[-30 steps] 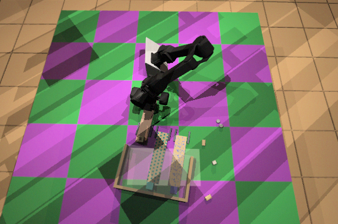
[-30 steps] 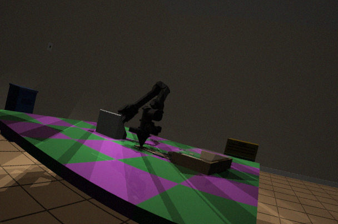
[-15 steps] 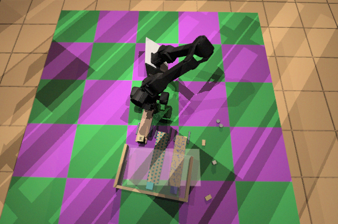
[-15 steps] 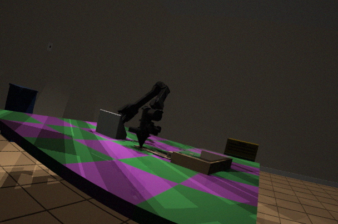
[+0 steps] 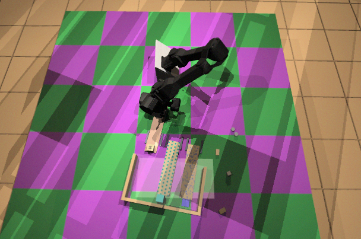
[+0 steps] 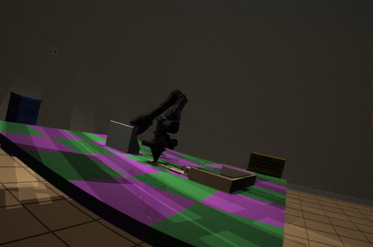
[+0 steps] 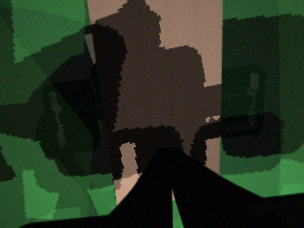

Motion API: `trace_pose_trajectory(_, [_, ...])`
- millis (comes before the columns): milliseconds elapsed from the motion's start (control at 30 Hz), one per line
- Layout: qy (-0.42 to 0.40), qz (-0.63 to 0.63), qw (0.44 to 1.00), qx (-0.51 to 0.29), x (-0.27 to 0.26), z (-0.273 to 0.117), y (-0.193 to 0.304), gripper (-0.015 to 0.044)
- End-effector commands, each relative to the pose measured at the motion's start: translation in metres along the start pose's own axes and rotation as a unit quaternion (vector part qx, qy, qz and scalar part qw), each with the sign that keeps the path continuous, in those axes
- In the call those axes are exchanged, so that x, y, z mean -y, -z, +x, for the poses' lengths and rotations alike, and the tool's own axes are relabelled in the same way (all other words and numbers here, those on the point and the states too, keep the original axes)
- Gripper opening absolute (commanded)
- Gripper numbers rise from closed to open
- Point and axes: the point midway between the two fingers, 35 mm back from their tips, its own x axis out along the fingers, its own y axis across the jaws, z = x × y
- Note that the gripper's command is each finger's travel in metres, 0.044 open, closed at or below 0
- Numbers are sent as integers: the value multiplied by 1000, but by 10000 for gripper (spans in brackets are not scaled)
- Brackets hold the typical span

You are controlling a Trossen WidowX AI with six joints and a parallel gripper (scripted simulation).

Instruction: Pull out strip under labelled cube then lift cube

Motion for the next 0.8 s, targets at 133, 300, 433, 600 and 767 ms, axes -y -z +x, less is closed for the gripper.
trace_pose_trajectory(133, [3,5,1000,-15,1,4,11,0])
trace_pose_trajectory(300, [3,5,1000,-15,1,4,11,0])
trace_pose_trajectory(433, [3,5,1000,-15,1,4,11,0])
trace_pose_trajectory(600, [4,5,1000,-13,0,-40,-2,0])
trace_pose_trajectory(767, [4,5,1000,-14,0,-42,-2,0])
